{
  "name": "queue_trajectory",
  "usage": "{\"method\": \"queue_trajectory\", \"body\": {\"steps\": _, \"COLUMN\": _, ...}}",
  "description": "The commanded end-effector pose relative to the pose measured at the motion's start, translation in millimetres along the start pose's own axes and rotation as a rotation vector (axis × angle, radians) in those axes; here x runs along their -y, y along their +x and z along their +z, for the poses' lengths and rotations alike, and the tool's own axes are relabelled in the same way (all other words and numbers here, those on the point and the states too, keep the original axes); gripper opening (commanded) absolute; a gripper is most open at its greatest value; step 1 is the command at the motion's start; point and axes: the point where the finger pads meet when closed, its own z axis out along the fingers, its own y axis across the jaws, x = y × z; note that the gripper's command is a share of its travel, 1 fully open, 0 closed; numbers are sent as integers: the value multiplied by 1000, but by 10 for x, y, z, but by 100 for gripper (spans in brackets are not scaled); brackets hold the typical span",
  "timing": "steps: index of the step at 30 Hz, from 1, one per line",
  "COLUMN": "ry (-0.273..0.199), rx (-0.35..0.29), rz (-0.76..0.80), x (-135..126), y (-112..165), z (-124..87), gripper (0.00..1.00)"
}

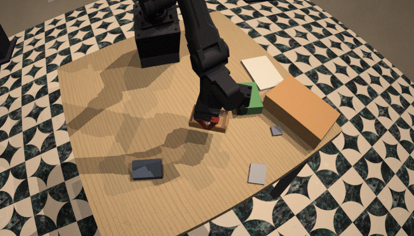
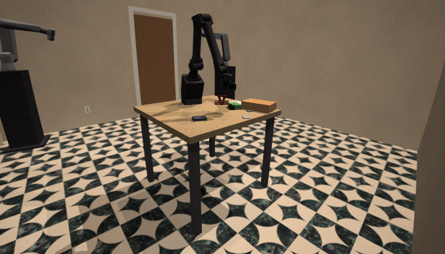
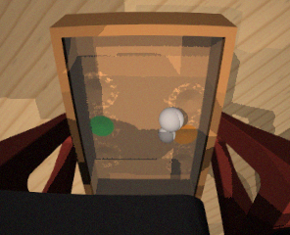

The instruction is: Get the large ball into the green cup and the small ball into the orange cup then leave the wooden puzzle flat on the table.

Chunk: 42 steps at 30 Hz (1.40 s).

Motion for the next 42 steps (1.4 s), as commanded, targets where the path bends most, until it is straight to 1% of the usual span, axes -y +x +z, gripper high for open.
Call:
{"method": "queue_trajectory", "body": {"steps": 1, "ry": 27, "rx": 33, "rz": 4, "x": 195, "y": -118, "z": -24, "gripper": 69}}
{"method": "queue_trajectory", "body": {"steps": 2, "ry": -2, "rx": 11, "rz": 0, "x": 141, "y": -71, "z": -2, "gripper": 69}}
{"method": "queue_trajectory", "body": {"steps": 4, "ry": -20, "rx": 5, "rz": 0, "x": 143, "y": -72, "z": -3, "gripper": 69}}
{"method": "queue_trajectory", "body": {"steps": 6, "ry": -20, "rx": 5, "rz": 0, "x": 143, "y": -72, "z": -3, "gripper": 69}}
{"method": "queue_trajectory", "body": {"steps": 8, "ry": -51, "rx": -10, "rz": 0, "x": 108, "y": -121, "z": -11, "gripper": 69}}
{"method": "queue_trajectory", "body": {"steps": 10, "ry": -45, "rx": -17, "rz": -1, "x": 87, "y": -146, "z": -16, "gripper": 69}}
{"method": "queue_trajectory", "body": {"steps": 11, "ry": -51, "rx": -42, "rz": -5, "x": -46, "y": -27, "z": 19, "gripper": 69}}
{"method": "queue_trajectory", "body": {"steps": 12, "ry": -33, "rx": -23, "rz": -1, "x": 0, "y": -68, "z": 2, "gripper": 69}}
{"method": "queue_trajectory", "body": {"steps": 13, "ry": -1, "rx": 1, "rz": 3, "x": 58, "y": -109, "z": -67, "gripper": 69}}
{"method": "queue_trajectory", "body": {"steps": 14, "ry": 16, "rx": 8, "rz": 5, "x": 70, "y": -118, "z": -86, "gripper": 69}}
{"method": "queue_trajectory", "body": {"steps": 17, "ry": 41, "rx": 18, "rz": 12, "x": 106, "y": -73, "z": -78, "gripper": 69}}
{"method": "queue_trajectory", "body": {"steps": 18, "ry": 42, "rx": 20, "rz": 13, "x": 128, "y": -46, "z": -73, "gripper": 69}}
{"method": "queue_trajectory", "body": {"steps": 19, "ry": 27, "rx": 29, "rz": 5, "x": 207, "y": -127, "z": -40, "gripper": 69}}
{"method": "queue_trajectory", "body": {"steps": 20, "ry": -10, "rx": 6, "rz": 0, "x": 142, "y": -72, "z": -3, "gripper": 69}}
{"method": "queue_trajectory", "body": {"steps": 23, "ry": -17, "rx": -1, "rz": 0, "x": 143, "y": -73, "z": -3, "gripper": 69}}
{"method": "queue_trajectory", "body": {"steps": 25, "ry": -44, "rx": -4, "rz": 0, "x": 146, "y": -73, "z": -3, "gripper": 69}}
{"method": "queue_trajectory", "body": {"steps": 26, "ry": -43, "rx": -19, "rz": -9, "x": -3, "y": -64, "z": 8, "gripper": 69}}
{"method": "queue_trajectory", "body": {"steps": 27, "ry": -57, "rx": -11, "rz": -11, "x": 36, "y": -27, "z": 14, "gripper": 69}}
{"method": "queue_trajectory", "body": {"steps": 28, "ry": -28, "rx": 4, "rz": -15, "x": 13, "y": -76, "z": -6, "gripper": 69}}
{"method": "queue_trajectory", "body": {"steps": 30, "ry": 1, "rx": 23, "rz": -6, "x": 60, "y": -108, "z": -69, "gripper": 69}}
{"method": "queue_trajectory", "body": {"steps": 33, "ry": 18, "rx": 24, "rz": 8, "x": 80, "y": -93, "z": -73, "gripper": 69}}
{"method": "queue_trajectory", "body": {"steps": 35, "ry": 24, "rx": 26, "rz": 16, "x": 166, "y": -126, "z": -54, "gripper": 69}}
{"method": "queue_trajectory", "body": {"steps": 36, "ry": 6, "rx": 6, "rz": 9, "x": 129, "y": -130, "z": -41, "gripper": 69}}
{"method": "queue_trajectory", "body": {"steps": 37, "ry": 23, "rx": 8, "rz": 2, "x": 30, "y": -91, "z": -32, "gripper": 69}}
{"method": "queue_trajectory", "body": {"steps": 38, "ry": 51, "rx": 26, "rz": 5, "x": 67, "y": -117, "z": -85, "gripper": 69}}
{"method": "queue_trajectory", "body": {"steps": 40, "ry": 51, "rx": 26, "rz": 5, "x": 67, "y": -117, "z": -85, "gripper": 69}}
{"method": "queue_trajectory", "body": {"steps": 41, "ry": 9, "rx": -5, "rz": 6, "x": 44, "y": -55, "z": 9, "gripper": 69}}
{"method": "queue_trajectory", "body": {"steps": 42, "ry": 6, "rx": -6, "rz": 15, "x": 139, "y": -73, "z": -2, "gripper": 69}}
